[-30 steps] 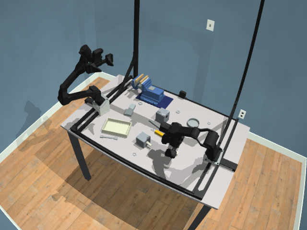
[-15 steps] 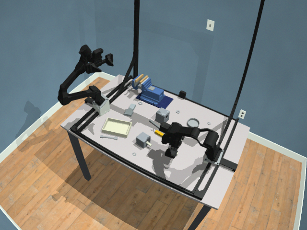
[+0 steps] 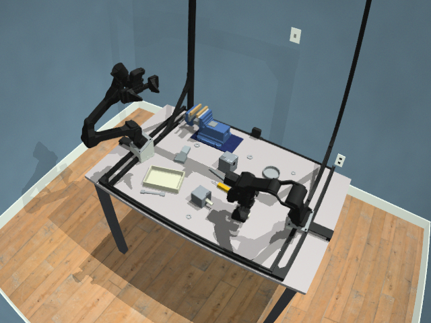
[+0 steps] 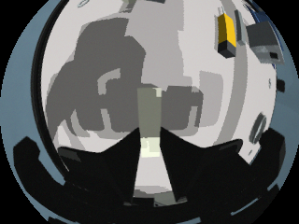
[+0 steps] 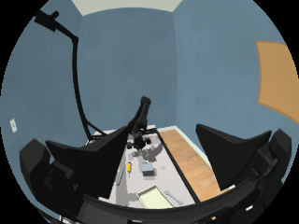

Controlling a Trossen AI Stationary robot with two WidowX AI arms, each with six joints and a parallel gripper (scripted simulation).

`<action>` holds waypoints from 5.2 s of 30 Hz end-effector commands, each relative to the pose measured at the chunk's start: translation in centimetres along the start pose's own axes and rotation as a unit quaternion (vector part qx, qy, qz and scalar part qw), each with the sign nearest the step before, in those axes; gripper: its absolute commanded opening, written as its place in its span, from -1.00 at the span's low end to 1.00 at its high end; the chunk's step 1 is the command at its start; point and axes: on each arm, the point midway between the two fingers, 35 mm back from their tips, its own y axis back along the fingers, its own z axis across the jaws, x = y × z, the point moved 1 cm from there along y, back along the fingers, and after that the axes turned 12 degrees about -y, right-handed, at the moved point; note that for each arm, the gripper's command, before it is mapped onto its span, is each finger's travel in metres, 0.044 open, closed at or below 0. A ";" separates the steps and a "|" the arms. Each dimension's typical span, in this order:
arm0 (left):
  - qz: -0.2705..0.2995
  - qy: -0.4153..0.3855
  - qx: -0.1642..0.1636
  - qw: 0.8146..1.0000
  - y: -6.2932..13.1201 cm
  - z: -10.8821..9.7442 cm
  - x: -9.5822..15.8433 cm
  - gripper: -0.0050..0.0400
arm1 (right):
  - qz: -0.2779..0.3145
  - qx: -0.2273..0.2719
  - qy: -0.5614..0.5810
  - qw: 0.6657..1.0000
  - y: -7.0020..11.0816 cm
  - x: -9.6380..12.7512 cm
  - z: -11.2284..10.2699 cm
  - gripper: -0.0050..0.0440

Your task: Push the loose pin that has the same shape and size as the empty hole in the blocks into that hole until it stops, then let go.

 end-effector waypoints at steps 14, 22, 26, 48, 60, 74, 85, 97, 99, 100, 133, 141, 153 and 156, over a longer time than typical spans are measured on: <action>0.000 0.000 0.001 1.000 3.3 -0.1 -0.4 -0.78 | 0.000 0.001 0.001 1.000 0.0 0.0 0.0 0.84; 0.000 0.000 0.000 1.000 8.2 0.0 -0.1 -0.78 | 0.000 0.001 0.001 1.000 0.0 0.0 0.0 0.84; 0.000 0.000 0.000 1.000 8.6 0.0 0.0 -0.78 | 0.000 0.001 0.001 1.000 0.0 0.0 0.0 0.84; -0.001 -0.109 -0.001 0.994 8.0 -0.7 -0.5 -0.78 | 0.000 0.001 0.001 1.000 0.0 0.0 0.0 0.84; -0.003 -0.101 -0.001 0.995 8.5 -4.2 -1.9 -0.78 | 0.000 0.001 0.001 1.000 0.0 0.0 0.0 0.84; -0.003 -0.100 -0.001 0.995 8.6 -6.8 -2.9 -0.78 | 0.000 0.001 0.001 1.000 0.0 0.0 0.0 0.84; -0.002 -0.102 -0.002 0.995 8.6 -9.4 -3.8 -0.78 | 0.000 0.001 0.001 1.000 0.0 0.0 0.0 0.84; -0.002 -0.104 -0.002 0.995 8.6 -11.8 -4.8 -0.78 | 0.000 0.001 0.001 1.000 0.0 0.0 0.0 0.84; -0.002 -0.104 -0.002 0.995 8.6 -11.8 -4.8 -0.78 | 0.000 0.001 0.001 1.000 0.0 0.0 0.0 0.84; -0.002 -0.104 -0.002 0.995 8.6 -12.1 -4.9 -0.78 | 0.000 0.001 0.001 1.000 0.0 0.0 0.0 0.84; -0.002 -0.106 -0.004 0.994 8.6 -19.7 -7.8 -0.78 | 0.000 0.001 0.001 1.000 0.0 0.0 0.0 0.84; -0.003 -0.107 -0.004 0.994 5.9 -19.5 -7.7 -0.78 | 0.000 0.001 0.001 1.000 0.0 0.0 0.0 0.84; -0.003 -0.109 -0.002 0.994 4.7 -19.3 -7.8 -0.78 | 0.000 0.001 0.001 1.000 0.0 0.0 0.0 0.84; 0.000 -0.111 0.001 0.994 5.0 -19.3 -7.9 -0.78 | 0.000 0.001 0.001 1.000 0.0 0.0 0.0 0.84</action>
